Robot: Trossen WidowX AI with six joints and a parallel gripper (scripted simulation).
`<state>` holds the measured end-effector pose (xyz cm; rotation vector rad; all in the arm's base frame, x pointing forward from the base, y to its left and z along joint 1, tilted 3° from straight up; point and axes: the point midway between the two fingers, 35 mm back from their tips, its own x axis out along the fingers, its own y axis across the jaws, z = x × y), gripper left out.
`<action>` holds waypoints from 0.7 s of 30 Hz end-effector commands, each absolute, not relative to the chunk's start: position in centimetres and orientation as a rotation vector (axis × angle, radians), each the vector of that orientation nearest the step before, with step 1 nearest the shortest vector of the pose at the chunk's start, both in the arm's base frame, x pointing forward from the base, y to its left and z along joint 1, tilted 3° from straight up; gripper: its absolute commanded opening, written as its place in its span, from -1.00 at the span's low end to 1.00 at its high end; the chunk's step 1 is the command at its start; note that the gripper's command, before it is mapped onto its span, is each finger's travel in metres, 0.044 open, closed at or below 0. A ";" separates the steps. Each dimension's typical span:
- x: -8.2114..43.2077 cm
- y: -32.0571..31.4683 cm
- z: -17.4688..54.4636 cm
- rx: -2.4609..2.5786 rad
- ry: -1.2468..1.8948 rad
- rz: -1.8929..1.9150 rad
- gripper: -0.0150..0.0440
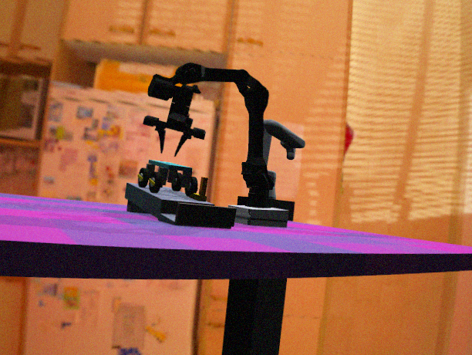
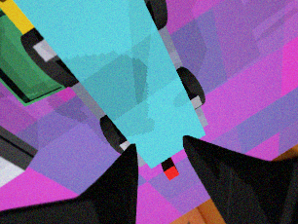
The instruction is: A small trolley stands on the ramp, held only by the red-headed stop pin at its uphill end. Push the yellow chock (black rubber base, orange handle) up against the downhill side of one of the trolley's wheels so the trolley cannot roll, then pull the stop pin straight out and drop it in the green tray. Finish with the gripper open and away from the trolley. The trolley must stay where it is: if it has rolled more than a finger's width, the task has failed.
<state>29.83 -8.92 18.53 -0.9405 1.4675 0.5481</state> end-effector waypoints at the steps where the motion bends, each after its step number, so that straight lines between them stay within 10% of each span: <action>1: 29.1 -11.4 19.0 -1.103 1.468 0.686 0.15; 21: 28.0 -14.2 19.1 -1.289 1.457 0.884 0.15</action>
